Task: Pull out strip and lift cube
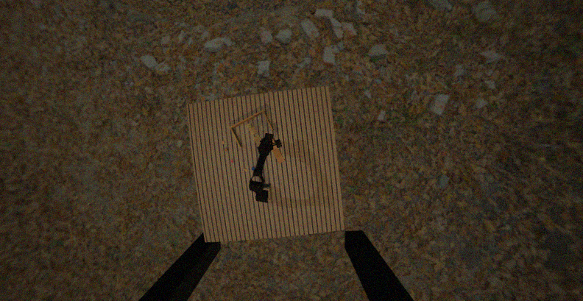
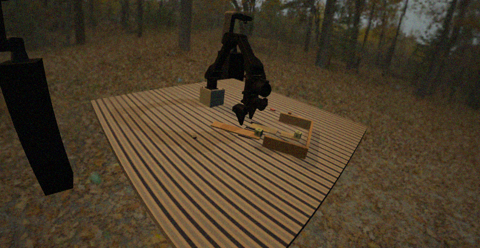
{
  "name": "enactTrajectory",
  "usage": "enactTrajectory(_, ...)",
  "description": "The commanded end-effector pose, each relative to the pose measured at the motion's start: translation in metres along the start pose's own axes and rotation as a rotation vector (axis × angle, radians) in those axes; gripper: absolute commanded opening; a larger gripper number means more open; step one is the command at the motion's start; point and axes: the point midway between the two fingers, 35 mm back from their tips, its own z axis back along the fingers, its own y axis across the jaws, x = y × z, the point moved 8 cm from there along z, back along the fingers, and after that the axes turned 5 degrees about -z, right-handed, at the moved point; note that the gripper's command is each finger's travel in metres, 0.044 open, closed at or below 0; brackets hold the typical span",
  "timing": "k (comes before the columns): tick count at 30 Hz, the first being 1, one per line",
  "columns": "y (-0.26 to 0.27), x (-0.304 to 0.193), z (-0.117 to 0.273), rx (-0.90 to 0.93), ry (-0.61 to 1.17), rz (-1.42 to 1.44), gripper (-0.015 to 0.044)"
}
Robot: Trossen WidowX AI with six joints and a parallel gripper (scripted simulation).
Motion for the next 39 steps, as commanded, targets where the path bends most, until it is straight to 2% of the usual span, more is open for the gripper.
enactTrajectory(1, 0.003, 0.015, 0.003, 0.002, -0.006, -0.003, 0.0440)
enactTrajectory(19, 0.016, 0.065, 0.012, 0.003, -0.010, -0.003, 0.0440)
enactTrajectory(26, 0.016, 0.066, 0.004, 0.003, -0.010, -0.003, 0.0256)
enactTrajectory(39, 0.016, 0.066, -0.018, 0.003, -0.010, -0.003, 0.0250)
